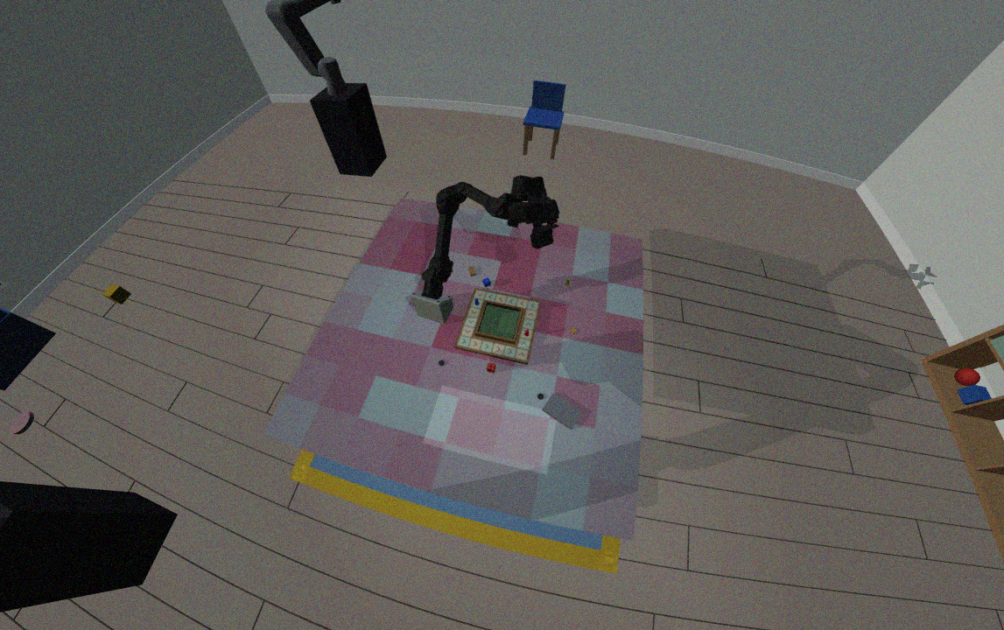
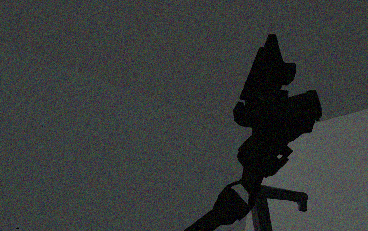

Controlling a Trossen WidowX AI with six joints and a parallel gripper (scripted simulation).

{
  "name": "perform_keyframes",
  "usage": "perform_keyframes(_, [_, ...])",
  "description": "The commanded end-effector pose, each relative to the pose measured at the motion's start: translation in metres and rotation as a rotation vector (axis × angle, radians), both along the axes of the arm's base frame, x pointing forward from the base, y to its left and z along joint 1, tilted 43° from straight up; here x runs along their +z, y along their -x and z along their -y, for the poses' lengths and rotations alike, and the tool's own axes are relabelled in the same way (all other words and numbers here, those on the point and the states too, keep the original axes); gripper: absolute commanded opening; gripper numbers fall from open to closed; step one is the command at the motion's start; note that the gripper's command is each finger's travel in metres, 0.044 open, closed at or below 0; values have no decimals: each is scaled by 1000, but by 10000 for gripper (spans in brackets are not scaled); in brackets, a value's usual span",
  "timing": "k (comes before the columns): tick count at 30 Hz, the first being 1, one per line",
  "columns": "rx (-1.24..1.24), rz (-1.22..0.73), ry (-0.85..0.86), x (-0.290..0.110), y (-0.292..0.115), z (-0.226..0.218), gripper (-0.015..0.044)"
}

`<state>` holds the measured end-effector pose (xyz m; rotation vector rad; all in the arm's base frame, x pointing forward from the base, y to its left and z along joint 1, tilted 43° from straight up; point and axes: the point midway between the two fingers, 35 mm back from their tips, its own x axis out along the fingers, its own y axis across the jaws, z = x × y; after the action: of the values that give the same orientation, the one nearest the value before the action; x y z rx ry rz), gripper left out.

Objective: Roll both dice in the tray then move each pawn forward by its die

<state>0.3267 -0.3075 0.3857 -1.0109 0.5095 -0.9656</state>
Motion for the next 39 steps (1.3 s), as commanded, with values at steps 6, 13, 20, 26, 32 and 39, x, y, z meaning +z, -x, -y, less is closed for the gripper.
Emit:
perform_keyframes(6, [158,-310,-343,-145,-45,22,275])
perform_keyframes(13, [249,-532,-666,-264,-45,14,275])
perform_keyframes(20, [339,-666,-1096,-372,-25,-20,275])
perform_keyframes(26, [366,-719,-1549,-445,8,-69,275])
perform_keyframes(32, [314,-687,-2065,-489,44,-125,275])
perform_keyframes(39, [302,-677,-2123,-491,46,-132,275])
